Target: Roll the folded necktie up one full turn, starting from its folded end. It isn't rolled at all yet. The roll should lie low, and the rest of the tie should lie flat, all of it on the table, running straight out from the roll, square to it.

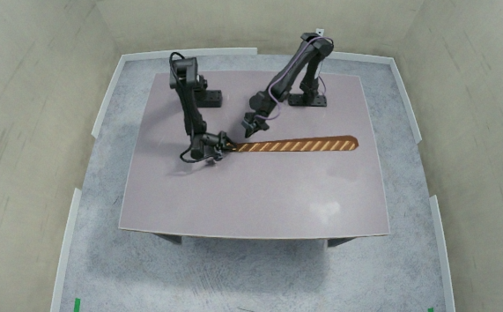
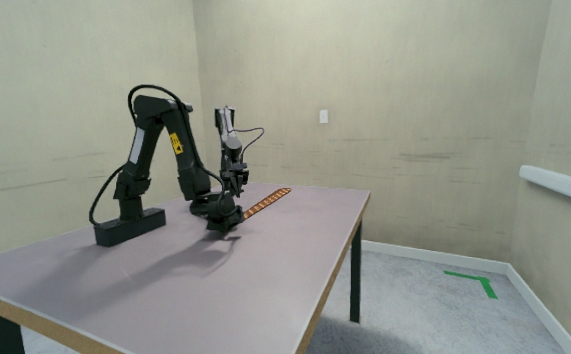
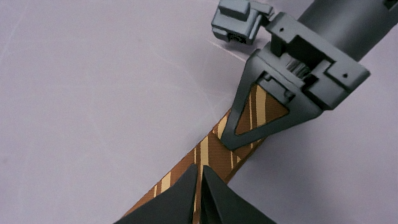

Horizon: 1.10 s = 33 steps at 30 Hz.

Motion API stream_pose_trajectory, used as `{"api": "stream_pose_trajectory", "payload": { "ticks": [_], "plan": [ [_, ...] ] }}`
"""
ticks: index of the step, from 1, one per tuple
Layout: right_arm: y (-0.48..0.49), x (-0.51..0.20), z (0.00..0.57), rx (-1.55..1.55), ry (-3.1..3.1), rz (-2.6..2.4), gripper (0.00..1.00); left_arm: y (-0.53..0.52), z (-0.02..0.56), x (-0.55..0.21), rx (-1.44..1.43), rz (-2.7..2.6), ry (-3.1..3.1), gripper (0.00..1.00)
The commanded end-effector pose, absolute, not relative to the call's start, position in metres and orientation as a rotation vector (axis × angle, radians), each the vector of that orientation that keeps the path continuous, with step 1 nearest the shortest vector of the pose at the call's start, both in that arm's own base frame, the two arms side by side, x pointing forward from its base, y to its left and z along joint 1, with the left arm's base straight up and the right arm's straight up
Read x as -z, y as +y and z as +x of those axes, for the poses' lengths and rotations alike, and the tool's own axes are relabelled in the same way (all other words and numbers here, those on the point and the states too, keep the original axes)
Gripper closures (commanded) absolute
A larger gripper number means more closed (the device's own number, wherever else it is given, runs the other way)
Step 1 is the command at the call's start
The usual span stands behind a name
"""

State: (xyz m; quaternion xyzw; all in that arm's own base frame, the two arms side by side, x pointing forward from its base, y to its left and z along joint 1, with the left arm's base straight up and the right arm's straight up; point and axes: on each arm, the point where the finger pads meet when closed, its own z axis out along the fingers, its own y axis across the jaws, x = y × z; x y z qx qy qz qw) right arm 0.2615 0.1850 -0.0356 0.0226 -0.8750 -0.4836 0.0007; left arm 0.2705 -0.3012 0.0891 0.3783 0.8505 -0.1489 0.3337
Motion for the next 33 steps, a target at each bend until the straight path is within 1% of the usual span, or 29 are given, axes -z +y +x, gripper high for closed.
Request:
{"api": "stream_pose_trajectory", "payload": {
  "ticks": [1, 8, 15, 17, 32, 33],
  "plan": [
    [0.182, 0.028, 0.263, 1.546, -2.726, 0.121, 0.94, -0.301, 0.276, -0.111, 0.406, 0.962, 2.205, 0.95],
    [0.169, 0.028, 0.264, 1.546, -2.726, 0.121, 0.94, -0.288, 0.282, -0.125, 0.389, 0.91, 2.181, 0.84],
    [0.155, 0.028, 0.265, 1.546, -2.726, 0.121, 0.94, -0.257, 0.294, -0.158, 0.35, 0.793, 2.122, 0.73],
    [0.155, 0.028, 0.265, 1.546, -2.726, 0.121, 0.94, -0.257, 0.294, -0.158, 0.35, 0.793, 2.122, 0.73],
    [0.125, 0.028, 0.267, 1.546, -2.726, 0.121, 0.94, -0.161, 0.334, -0.264, 0.229, 0.438, 1.911, 0.48],
    [0.125, 0.028, 0.267, 1.546, -2.726, 0.121, 0.94, -0.161, 0.334, -0.264, 0.229, 0.438, 1.911, 0.48]
  ]
}}
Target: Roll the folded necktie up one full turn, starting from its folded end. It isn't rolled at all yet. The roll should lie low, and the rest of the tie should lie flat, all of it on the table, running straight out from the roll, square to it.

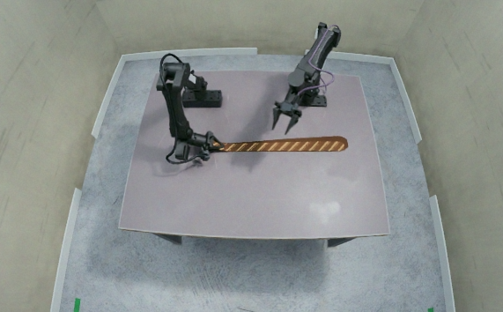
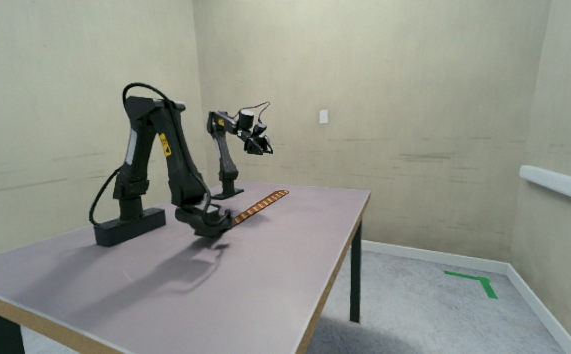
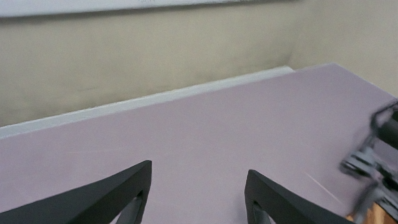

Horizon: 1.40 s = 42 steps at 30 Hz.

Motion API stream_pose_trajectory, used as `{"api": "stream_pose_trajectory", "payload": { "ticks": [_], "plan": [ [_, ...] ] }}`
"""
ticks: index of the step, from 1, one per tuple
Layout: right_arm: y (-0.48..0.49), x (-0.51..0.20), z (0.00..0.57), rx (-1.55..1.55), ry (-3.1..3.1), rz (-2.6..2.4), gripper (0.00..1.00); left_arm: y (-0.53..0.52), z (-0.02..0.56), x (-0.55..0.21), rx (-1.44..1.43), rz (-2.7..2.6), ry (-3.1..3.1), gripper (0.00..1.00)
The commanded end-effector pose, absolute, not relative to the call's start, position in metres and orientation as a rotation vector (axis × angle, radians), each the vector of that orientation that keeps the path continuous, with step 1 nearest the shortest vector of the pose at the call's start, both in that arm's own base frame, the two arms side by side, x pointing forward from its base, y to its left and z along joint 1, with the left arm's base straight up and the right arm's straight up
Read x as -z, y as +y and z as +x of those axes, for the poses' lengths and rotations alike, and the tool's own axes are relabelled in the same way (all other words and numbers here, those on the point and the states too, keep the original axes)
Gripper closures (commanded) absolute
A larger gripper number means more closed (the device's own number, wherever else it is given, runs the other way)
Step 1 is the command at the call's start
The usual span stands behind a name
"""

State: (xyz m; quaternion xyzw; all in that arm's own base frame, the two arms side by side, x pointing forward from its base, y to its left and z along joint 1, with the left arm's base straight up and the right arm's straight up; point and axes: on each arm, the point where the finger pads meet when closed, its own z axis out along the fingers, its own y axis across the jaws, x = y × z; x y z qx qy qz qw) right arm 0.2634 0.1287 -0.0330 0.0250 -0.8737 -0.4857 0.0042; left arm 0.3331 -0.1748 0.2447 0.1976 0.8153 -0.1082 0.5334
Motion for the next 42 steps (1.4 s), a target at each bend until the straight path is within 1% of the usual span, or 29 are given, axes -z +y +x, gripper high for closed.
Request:
{"api": "stream_pose_trajectory", "payload": {
  "ticks": [1, 16, 18, 26, 33, 42],
  "plan": [
    [0.125, 0.028, 0.267, 1.546, -2.726, 0.121, 0.94, -0.161, 0.334, -0.264, 0.229, 0.438, 1.911, 0.48],
    [0.095, 0.028, 0.269, 1.546, -2.726, 0.121, 0.94, -0.064, 0.375, -0.37, 0.114, 0.107, 1.67, 0.24],
    [0.095, 0.028, 0.269, 1.546, -2.726, 0.121, 0.94, -0.064, 0.375, -0.37, 0.114, 0.107, 1.67, 0.24],
    [0.095, 0.028, 0.269, 1.546, -2.726, 0.121, 0.9, -0.03, 0.389, -0.406, 0.076, -0.001, 1.58, 0.11],
    [0.095, 0.028, 0.269, 1.546, -2.726, 0.121, 0.87, -0.02, 0.393, -0.418, 0.064, -0.035, 1.551, 0.0],
    [0.095, 0.028, 0.269, 1.508, -2.749, 0.121, 0.87, -0.02, 0.393, -0.418, 0.064, -0.035, 1.551, 0.0]
  ]
}}
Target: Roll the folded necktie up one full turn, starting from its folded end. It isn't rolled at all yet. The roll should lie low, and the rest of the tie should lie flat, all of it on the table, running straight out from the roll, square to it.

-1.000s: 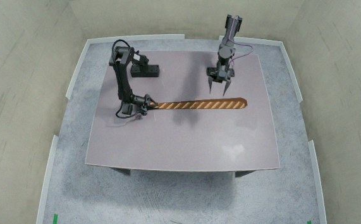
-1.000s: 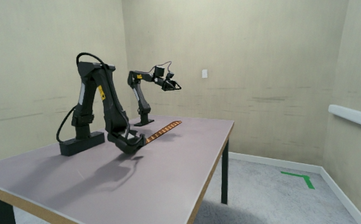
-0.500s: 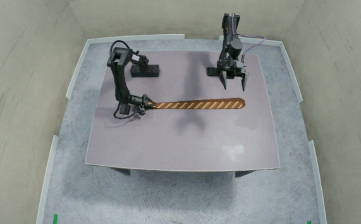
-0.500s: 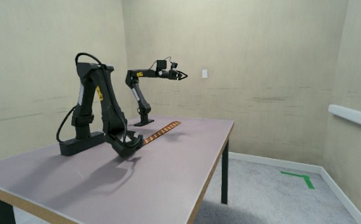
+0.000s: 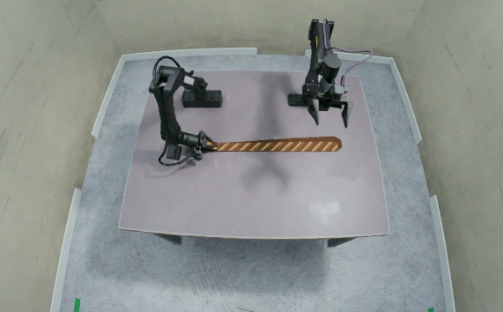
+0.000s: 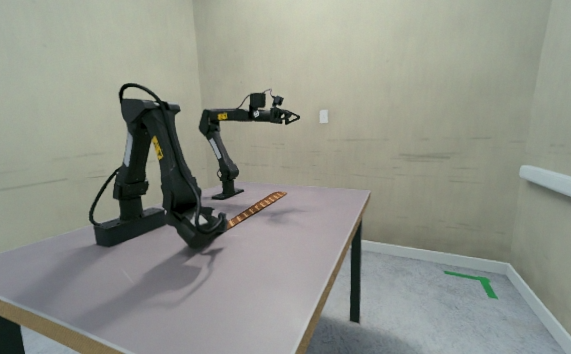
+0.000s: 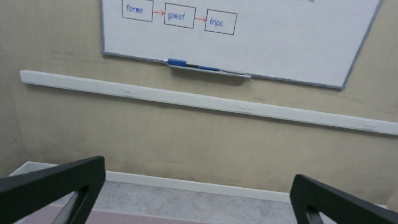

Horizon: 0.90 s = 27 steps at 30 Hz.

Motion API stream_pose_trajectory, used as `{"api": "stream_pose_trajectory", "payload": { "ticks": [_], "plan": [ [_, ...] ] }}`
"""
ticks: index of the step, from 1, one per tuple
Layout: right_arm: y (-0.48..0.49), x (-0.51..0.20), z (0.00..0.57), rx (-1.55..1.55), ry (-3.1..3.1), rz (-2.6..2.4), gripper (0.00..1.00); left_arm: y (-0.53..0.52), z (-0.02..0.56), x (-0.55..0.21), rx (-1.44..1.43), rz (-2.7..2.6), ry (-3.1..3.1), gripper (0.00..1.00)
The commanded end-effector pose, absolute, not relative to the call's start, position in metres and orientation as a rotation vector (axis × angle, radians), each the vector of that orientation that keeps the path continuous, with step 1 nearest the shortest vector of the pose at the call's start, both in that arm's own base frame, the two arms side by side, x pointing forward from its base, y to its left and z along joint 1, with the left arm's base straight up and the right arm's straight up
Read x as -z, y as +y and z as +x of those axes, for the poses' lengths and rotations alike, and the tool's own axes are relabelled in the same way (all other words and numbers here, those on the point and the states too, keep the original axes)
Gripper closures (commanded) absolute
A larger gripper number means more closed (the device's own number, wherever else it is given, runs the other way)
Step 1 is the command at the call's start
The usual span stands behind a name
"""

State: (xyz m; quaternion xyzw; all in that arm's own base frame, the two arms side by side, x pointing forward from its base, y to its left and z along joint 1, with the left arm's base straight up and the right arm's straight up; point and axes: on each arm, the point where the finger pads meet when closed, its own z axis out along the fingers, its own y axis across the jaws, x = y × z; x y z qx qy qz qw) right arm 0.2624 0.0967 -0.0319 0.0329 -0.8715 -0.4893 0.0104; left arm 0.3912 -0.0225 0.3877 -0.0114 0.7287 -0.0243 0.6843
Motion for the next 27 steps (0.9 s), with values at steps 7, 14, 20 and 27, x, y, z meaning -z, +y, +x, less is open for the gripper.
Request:
{"api": "stream_pose_trajectory", "payload": {
  "ticks": [7, 14, 20, 27],
  "plan": [
    [0.0956, 0.0271, 0.2691, 1.398, -2.811, 0.121, 0.87, -0.0198, 0.3929, -0.4181, 0.064, -0.035, 1.551, 0.0],
    [0.0962, 0.0263, 0.269, 1.282, -2.868, 0.121, 0.87, -0.0198, 0.3929, -0.4181, 0.064, -0.035, 1.551, 0.0],
    [0.0972, 0.0252, 0.269, 1.105, -2.946, 0.121, 0.87, -0.0198, 0.3929, -0.4181, 0.064, -0.035, 1.551, 0.0],
    [0.0983, 0.0243, 0.2689, 0.931, -3.01, 0.12, 0.87, -0.0198, 0.3929, -0.4181, 0.064, -0.035, 1.551, 0.0]
  ]
}}
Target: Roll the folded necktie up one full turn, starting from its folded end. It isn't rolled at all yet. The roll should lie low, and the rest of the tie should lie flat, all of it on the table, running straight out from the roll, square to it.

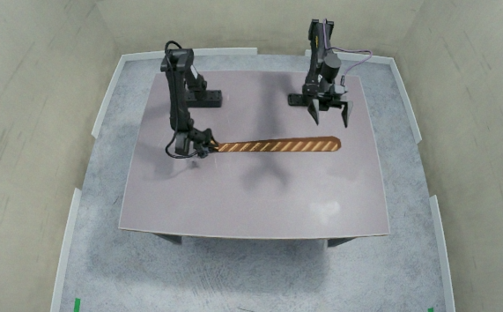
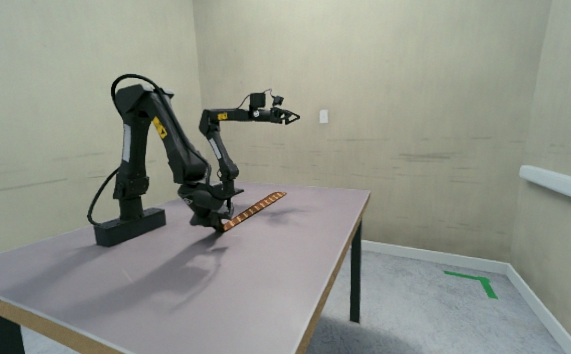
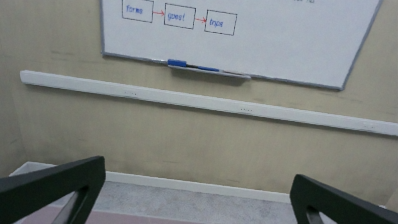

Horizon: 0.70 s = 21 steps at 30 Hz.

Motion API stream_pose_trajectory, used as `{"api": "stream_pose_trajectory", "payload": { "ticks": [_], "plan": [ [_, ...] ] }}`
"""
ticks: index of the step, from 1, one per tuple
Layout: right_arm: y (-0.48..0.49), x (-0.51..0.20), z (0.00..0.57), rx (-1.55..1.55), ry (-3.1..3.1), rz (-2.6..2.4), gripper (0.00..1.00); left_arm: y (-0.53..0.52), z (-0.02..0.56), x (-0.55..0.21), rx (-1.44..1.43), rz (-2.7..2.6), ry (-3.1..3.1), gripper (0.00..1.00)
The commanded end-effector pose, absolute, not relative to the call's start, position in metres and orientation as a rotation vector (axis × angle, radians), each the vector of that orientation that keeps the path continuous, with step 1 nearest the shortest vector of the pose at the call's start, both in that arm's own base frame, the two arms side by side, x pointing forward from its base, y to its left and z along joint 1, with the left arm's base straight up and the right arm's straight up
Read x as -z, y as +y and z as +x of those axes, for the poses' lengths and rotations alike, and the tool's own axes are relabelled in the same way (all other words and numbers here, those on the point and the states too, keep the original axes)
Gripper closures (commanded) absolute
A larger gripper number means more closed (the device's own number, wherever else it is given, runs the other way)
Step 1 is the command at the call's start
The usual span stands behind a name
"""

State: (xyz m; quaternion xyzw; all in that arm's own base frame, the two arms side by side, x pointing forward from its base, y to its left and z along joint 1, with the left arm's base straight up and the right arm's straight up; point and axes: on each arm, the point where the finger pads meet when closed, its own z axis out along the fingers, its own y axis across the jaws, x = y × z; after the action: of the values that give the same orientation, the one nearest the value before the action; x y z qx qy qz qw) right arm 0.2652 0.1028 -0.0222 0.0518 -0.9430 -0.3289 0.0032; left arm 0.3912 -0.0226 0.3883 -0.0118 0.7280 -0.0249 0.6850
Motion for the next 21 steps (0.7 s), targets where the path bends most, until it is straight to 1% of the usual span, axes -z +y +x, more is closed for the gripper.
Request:
{"api": "stream_pose_trajectory", "payload": {
  "ticks": [1, 15, 17, 21],
  "plan": [
    [0.0985, 0.0241, 0.2689, 0.893, -3.023, 0.12, 0.87, -0.0198, 0.3929, -0.4181, 0.064, -0.035, 1.551, 0.0],
    [0.1026, 0.0222, 0.2686, 0.314, -3.151, 0.115, 0.87, -0.0198, 0.3929, -0.4181, 0.064, -0.035, 1.551, 0.0],
    [0.1026, 0.0222, 0.2686, 0.314, -3.151, 0.115, 0.87, -0.0198, 0.3929, -0.4181, 0.064, -0.035, 1.551, 0.0],
    [0.1039, 0.022, 0.2685, 0.139, -3.167, 0.113, 0.87, -0.0198, 0.3929, -0.4181, 0.064, -0.035, 1.551, 0.0]
  ]
}}
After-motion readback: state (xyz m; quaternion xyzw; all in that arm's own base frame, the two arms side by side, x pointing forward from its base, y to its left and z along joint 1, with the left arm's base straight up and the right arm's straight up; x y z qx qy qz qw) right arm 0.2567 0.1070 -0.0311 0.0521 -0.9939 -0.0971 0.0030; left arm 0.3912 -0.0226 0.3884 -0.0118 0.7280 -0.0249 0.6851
